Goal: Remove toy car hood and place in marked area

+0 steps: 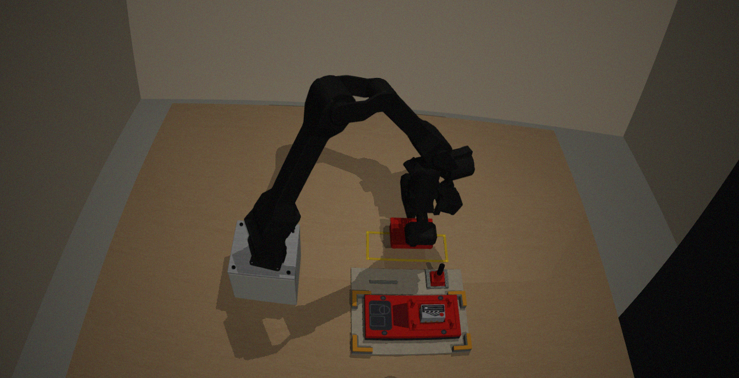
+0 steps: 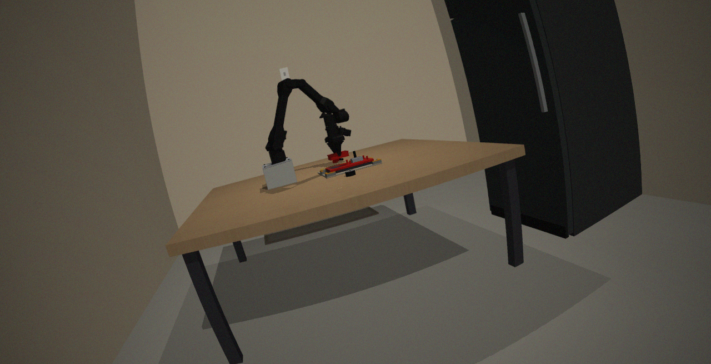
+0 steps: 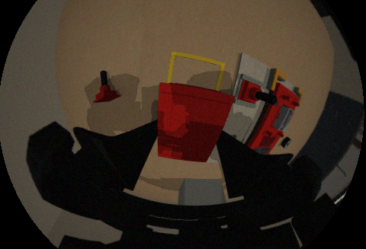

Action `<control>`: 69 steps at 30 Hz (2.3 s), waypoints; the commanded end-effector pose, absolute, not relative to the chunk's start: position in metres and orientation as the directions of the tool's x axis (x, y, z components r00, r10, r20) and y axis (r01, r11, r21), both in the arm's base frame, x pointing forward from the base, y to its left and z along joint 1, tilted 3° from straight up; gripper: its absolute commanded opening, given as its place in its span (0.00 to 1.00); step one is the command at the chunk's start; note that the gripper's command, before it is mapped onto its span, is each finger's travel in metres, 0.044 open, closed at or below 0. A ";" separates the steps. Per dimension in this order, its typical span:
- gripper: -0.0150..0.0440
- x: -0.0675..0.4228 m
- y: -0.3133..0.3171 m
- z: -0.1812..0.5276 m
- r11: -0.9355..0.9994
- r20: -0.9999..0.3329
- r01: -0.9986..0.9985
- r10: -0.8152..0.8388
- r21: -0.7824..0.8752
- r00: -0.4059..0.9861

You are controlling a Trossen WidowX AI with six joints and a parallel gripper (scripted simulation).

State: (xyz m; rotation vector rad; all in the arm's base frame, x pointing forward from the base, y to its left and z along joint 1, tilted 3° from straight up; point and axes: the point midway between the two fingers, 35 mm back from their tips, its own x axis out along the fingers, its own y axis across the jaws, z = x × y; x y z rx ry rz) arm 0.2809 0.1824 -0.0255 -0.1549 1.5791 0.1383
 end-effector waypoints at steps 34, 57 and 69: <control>0.25 0.278 0.182 -0.046 0.983 -1.000 -0.182 -0.007 -0.005 -0.015; 0.25 0.278 0.182 -0.058 0.983 -1.000 -0.182 -0.007 -0.005 -0.015; 0.34 0.278 0.181 -0.062 0.983 -1.000 -0.185 -0.012 -0.010 -0.013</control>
